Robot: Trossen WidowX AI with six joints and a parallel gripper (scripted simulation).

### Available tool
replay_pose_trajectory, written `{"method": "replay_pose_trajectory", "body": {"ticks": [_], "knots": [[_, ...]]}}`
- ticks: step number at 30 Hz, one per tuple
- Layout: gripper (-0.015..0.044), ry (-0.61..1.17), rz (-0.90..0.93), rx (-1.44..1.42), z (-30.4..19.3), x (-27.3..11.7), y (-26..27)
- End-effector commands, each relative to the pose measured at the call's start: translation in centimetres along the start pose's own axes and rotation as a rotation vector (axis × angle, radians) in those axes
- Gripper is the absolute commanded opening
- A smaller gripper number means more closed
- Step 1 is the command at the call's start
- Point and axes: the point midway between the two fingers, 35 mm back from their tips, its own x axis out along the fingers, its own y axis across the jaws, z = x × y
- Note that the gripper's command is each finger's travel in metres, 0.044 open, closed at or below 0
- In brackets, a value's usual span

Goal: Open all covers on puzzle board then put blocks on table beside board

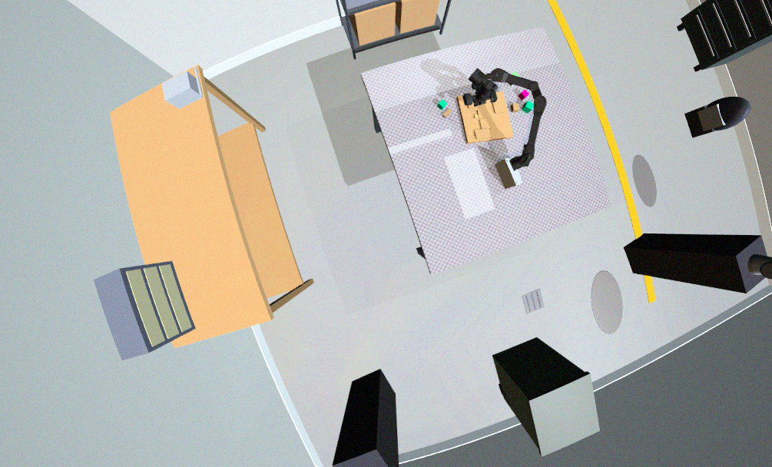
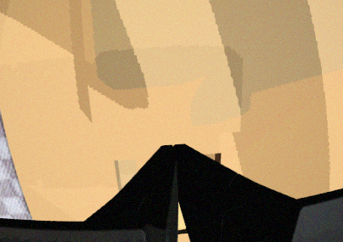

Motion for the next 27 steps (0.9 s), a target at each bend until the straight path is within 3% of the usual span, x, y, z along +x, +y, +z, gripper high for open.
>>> {"method": "replay_pose_trajectory", "body": {"ticks": [1, 16, 27], "knots": [[0.0000, -0.009, 0.005, 0.010, 0.3, -0.9, 0.1], [0.0000, -0.004, -0.005, 0.013, 0.0, -2.0, -0.1], [0.0000, -0.002, 0.006, 0.827, -5.6, -3.0, 0.5]]}}
